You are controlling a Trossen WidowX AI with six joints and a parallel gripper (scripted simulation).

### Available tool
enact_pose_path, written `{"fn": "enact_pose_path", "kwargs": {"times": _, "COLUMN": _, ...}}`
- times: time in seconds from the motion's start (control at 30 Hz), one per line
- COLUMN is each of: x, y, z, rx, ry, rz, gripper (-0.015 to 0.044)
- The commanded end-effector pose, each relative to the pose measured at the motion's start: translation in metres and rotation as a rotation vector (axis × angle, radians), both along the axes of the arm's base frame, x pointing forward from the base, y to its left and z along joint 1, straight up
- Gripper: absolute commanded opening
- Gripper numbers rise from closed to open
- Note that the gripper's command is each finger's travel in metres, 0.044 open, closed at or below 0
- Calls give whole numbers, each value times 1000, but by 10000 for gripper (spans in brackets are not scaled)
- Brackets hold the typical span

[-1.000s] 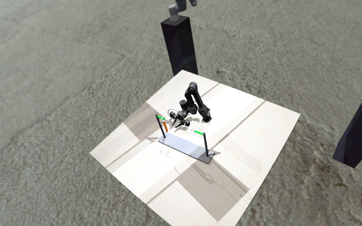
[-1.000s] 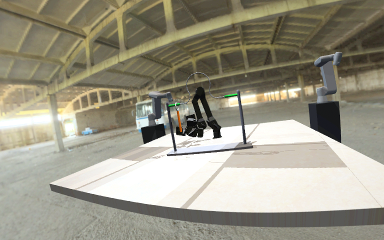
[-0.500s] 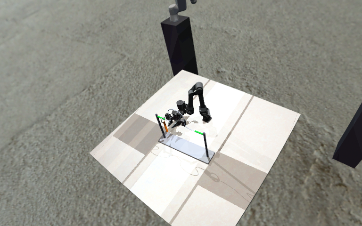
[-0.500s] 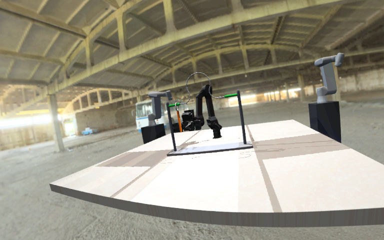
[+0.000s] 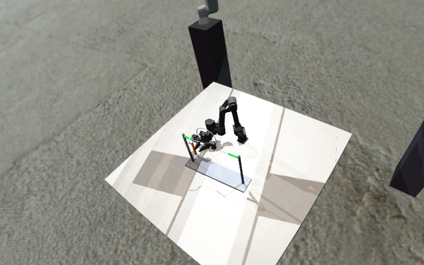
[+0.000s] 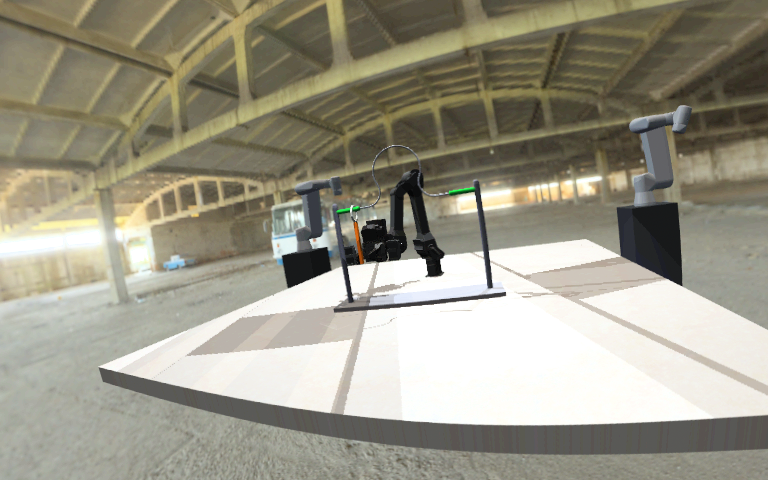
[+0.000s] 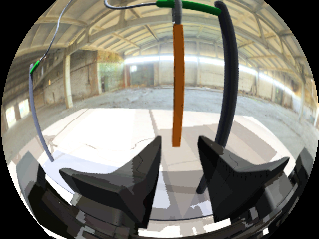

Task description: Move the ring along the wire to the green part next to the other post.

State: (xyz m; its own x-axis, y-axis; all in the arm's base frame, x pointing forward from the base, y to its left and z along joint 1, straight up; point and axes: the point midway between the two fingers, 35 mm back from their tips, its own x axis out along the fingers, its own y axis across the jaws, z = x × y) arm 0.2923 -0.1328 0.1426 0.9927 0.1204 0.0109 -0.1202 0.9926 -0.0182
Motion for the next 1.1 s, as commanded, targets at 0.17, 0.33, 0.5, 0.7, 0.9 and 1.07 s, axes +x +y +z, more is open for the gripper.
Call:
{"fn": "enact_pose_path", "kwargs": {"times": 0.17, "x": 14, "y": 0, "z": 1, "rx": 3, "ry": -1, "rz": -1, "gripper": 160}}
{"fn": "enact_pose_path", "kwargs": {"times": 0.33, "x": 22, "y": 1, "z": 1, "rx": 3, "ry": -2, "rz": -1, "gripper": 160}}
{"fn": "enact_pose_path", "kwargs": {"times": 0.5, "x": 30, "y": 2, "z": 1, "rx": 3, "ry": -3, "rz": -1, "gripper": 160}}
{"fn": "enact_pose_path", "kwargs": {"times": 0.7, "x": 39, "y": 4, "z": 2, "rx": 3, "ry": -4, "rz": -1, "gripper": 160}}
{"fn": "enact_pose_path", "kwargs": {"times": 0.9, "x": 49, "y": 6, "z": 2, "rx": 3, "ry": -5, "rz": -1, "gripper": 160}}
{"fn": "enact_pose_path", "kwargs": {"times": 1.07, "x": 56, "y": 8, "z": 2, "rx": 4, "ry": -5, "rz": -1, "gripper": 160}}
